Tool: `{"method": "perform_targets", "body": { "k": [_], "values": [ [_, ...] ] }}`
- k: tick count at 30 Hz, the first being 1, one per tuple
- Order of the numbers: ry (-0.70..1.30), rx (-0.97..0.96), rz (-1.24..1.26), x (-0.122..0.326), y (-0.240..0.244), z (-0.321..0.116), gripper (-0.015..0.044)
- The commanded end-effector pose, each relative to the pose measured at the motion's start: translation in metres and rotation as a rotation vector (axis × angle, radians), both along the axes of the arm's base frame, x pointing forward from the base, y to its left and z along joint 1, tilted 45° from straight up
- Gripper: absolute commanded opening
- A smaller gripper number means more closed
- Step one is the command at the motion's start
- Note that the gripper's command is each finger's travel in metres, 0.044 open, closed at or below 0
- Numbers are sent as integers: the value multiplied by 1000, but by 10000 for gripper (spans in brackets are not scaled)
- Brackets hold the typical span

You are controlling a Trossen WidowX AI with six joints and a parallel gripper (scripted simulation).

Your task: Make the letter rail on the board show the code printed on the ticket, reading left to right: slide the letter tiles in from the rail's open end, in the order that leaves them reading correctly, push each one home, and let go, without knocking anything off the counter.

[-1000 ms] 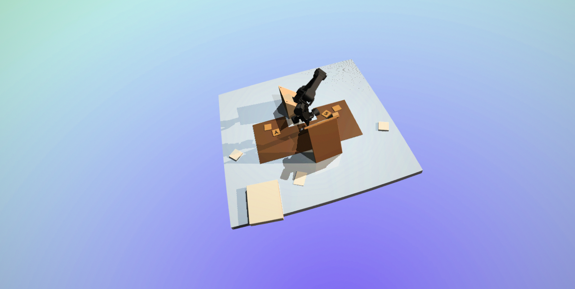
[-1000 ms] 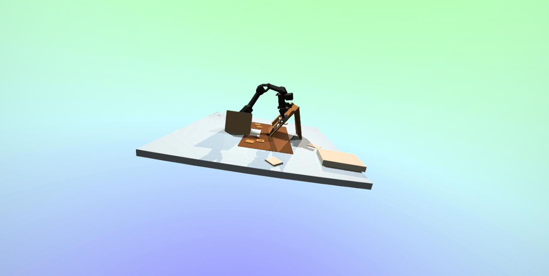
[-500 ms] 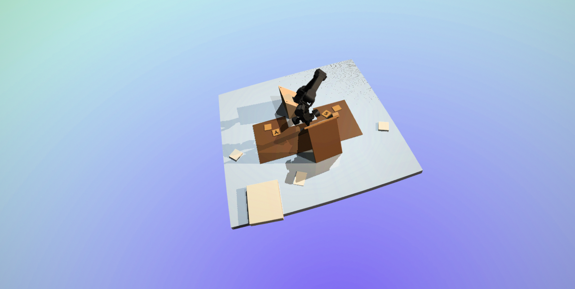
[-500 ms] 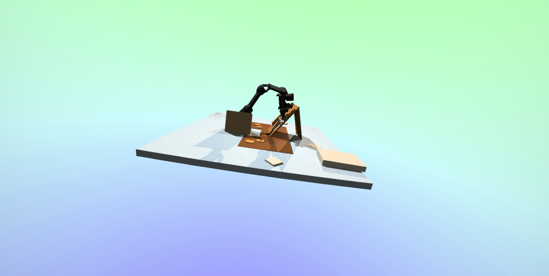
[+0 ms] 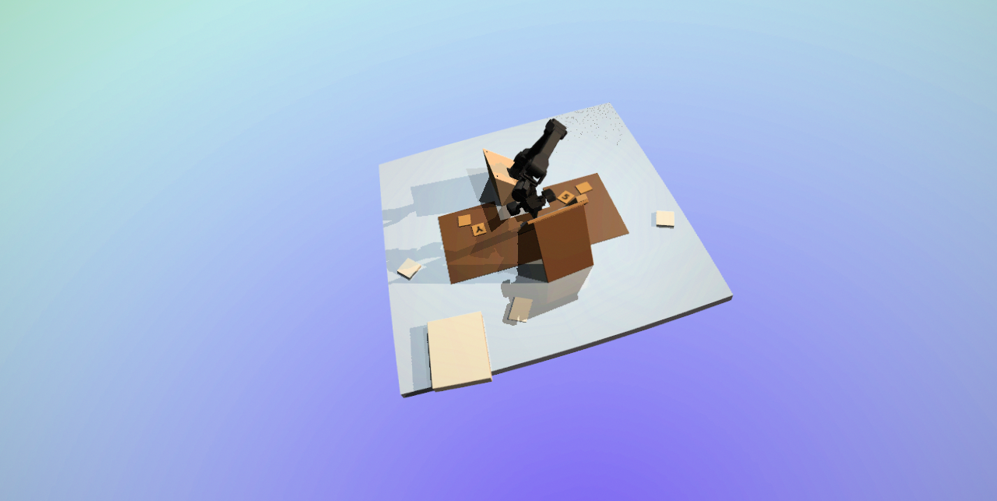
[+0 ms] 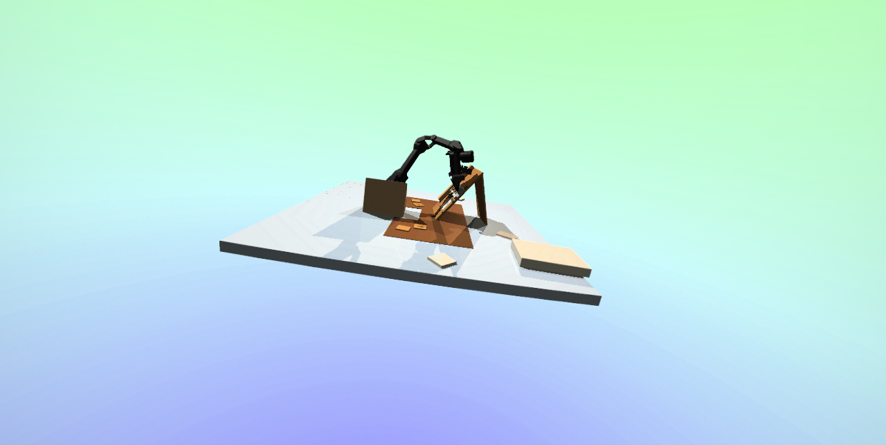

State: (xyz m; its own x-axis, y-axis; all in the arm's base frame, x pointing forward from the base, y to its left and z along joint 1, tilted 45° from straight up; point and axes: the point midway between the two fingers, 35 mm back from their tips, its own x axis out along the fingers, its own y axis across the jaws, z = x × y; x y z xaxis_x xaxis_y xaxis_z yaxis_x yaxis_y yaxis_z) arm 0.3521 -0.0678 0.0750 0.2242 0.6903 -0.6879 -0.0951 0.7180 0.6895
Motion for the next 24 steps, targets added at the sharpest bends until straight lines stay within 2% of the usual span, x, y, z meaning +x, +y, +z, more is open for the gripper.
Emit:
{"method": "perform_targets", "body": {
  "k": [1, 24],
  "values": [
    [-2, 4, -4, 0, 1, 2, 0],
    [-2, 4, -4, 0, 7, 7, 0]
  ]
}}
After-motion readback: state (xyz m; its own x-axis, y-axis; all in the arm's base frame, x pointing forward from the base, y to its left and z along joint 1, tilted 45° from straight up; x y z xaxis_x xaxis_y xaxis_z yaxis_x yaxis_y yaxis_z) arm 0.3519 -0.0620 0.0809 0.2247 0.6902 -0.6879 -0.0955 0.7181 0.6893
